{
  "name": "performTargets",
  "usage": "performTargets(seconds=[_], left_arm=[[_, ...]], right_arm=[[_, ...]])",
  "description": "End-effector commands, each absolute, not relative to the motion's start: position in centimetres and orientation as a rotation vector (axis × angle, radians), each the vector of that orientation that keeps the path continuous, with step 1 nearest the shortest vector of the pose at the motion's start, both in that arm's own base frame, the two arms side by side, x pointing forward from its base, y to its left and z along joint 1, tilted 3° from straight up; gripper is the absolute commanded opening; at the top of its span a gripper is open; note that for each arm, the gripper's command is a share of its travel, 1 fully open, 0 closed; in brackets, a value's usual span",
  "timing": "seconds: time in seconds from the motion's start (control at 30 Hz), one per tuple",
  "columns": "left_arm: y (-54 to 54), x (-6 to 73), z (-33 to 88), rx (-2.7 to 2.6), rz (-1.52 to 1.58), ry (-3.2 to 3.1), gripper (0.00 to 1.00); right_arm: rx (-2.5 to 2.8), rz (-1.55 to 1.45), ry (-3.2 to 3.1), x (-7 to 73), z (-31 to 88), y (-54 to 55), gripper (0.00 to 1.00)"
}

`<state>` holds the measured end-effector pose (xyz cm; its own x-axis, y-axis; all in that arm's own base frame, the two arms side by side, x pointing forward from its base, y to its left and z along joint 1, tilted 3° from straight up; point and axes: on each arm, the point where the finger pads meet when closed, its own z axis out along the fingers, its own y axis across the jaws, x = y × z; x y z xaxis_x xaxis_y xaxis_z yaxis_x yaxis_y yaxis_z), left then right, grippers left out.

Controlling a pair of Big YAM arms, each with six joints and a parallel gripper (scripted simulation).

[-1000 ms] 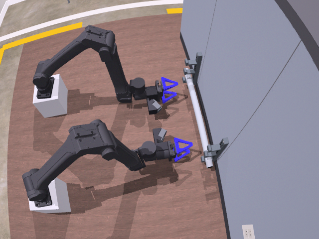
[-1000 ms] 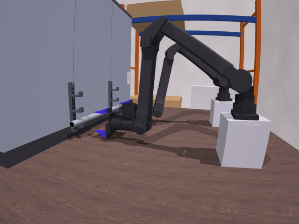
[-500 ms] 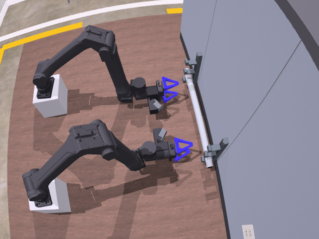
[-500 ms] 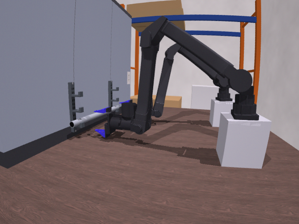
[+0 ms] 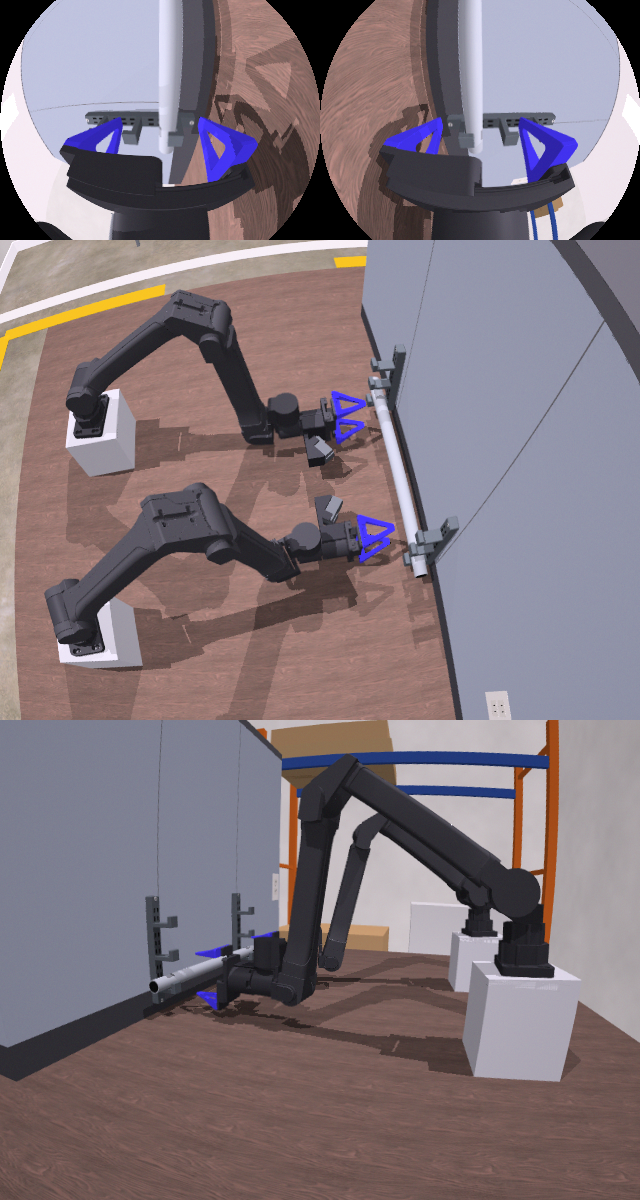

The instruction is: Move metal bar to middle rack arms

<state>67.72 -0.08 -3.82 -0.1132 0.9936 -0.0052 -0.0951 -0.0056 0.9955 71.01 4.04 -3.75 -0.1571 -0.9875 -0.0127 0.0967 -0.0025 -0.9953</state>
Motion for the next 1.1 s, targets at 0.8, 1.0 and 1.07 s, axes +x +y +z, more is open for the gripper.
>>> performTargets(seconds=[0.8, 1.0, 1.07], left_arm=[[0.7, 71.8, -3.7, 1.085, 1.339, 1.227, 1.0], [0.8, 72.5, -3.8, 1.088, 1.337, 1.231, 1.0], [0.8, 72.8, -3.9, 1.09, 1.337, 1.232, 1.0]], right_arm=[[-1.084, -1.361, 1.285, 74.5, -5.3, 2.8, 1.0], [-1.087, -1.359, 1.289, 75.2, -5.4, 2.7, 1.0], [-1.089, -1.359, 1.29, 75.5, -5.4, 2.7, 1.0]])
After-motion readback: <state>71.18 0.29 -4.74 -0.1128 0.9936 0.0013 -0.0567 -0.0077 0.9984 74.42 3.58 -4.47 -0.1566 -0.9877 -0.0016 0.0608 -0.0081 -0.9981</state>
